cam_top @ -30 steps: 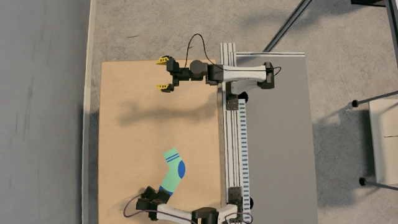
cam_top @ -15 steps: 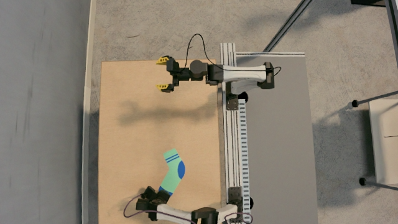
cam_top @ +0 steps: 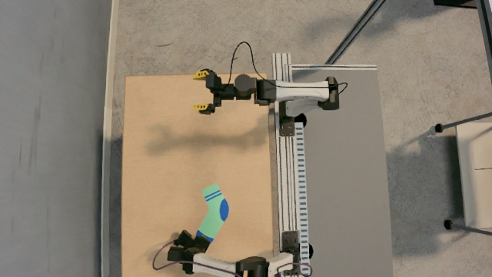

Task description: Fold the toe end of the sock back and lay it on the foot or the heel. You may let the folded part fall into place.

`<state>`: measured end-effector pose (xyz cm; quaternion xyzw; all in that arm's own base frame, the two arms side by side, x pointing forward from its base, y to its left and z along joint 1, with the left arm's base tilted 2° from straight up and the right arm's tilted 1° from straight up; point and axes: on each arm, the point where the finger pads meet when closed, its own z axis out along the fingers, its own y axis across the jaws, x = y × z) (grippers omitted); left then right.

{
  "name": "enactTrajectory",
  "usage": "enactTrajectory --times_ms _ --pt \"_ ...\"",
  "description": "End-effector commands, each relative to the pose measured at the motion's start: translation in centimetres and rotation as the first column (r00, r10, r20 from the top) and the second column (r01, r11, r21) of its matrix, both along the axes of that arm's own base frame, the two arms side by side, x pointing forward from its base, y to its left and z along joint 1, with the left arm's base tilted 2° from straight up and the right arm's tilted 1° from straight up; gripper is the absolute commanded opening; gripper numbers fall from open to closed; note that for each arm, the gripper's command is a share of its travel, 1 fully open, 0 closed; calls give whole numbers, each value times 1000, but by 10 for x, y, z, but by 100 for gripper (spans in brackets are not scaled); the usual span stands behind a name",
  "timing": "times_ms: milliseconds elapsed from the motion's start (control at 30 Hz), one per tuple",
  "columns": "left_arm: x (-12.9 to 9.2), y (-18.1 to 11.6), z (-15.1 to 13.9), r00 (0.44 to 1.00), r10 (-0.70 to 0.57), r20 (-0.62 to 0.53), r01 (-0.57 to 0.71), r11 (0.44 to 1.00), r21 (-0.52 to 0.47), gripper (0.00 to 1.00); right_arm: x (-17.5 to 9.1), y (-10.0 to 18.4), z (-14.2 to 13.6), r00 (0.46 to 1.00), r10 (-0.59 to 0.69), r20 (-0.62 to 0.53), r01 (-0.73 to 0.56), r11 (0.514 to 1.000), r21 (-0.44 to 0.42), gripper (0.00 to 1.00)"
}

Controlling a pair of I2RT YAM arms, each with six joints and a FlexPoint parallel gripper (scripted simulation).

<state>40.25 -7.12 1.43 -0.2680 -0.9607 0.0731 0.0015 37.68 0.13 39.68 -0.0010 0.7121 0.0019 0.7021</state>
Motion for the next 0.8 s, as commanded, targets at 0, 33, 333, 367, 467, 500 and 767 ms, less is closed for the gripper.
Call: enactTrajectory --times_ms 0,33,333,367,467,500,767 --pt "-11 -9 -16 995 -20 -98 12 997 -76 16 -1 -1 5 1000 -4 14 4 1000 -1 100" --pt "-14 -11 -15 994 -25 -109 15 996 -92 15 -1 -1 5 1000 -4 14 4 1000 -1 100" --pt "-28 -14 -31 988 -14 -154 5 998 -56 10 -1 -1 5 1000 -4 14 4 1000 -1 100" --pt "-25 -14 -32 990 -14 -139 6 998 -58 9 -1 -1 5 1000 -4 14 4 1000 -1 100" --pt "-25 -15 -34 991 -23 -134 16 998 -56 8 -1 -1 5 1000 -4 14 4 1000 -1 100" --pt "-25 -15 -34 991 -23 -134 16 998 -56 8 -1 -1 5 1000 -4 14 4 1000 -1 100" --pt "-26 -16 -37 991 -23 -131 17 999 -45 5 -1 -1 5 1000 -4 14 4 1000 -1 100"
